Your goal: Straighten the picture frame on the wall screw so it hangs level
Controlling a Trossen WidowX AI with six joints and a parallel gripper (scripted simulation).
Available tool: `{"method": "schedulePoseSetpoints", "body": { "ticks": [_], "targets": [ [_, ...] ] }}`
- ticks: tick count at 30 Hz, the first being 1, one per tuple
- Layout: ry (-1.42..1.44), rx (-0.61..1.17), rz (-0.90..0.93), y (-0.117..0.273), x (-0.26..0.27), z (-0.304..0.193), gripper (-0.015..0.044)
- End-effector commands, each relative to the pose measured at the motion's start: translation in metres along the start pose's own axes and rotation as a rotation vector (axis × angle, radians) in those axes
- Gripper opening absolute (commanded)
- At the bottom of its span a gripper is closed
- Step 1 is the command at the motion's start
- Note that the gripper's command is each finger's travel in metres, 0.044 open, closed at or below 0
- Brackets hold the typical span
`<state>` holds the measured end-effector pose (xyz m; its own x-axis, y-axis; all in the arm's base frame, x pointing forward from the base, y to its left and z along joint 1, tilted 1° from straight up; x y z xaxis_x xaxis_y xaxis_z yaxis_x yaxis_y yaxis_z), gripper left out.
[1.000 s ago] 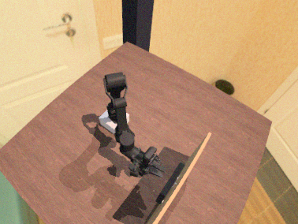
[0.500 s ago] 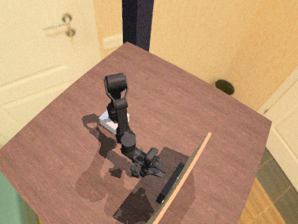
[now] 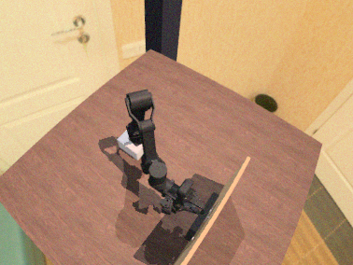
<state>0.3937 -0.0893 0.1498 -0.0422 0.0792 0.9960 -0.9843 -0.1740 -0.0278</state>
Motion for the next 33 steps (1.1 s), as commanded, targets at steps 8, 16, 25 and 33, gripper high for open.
{"method": "schedulePoseSetpoints", "body": {
  "ticks": [8, 16, 25, 33],
  "targets": [
    [0.000, -0.005, 0.002, -0.0108, 0.0007, 0.0009, 0.0260],
    [0.000, -0.005, 0.002, -0.0108, 0.0007, 0.0009, 0.0260],
    [0.000, -0.005, 0.002, -0.0108, 0.0007, 0.0009, 0.0260],
    [0.000, -0.005, 0.002, -0.0108, 0.0007, 0.0009, 0.0260]
  ]
}}
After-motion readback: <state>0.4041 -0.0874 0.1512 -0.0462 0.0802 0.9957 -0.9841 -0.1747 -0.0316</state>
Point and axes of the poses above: the point midway between the two fingers, 35 mm back from their tips, its own y axis back along the fingers, its own x axis across the jaws, z = x × y, the point moved 1 cm from there along y, back along the fingers, and after that the axes turned 3 degrees about -y, right-handed, at the moved point
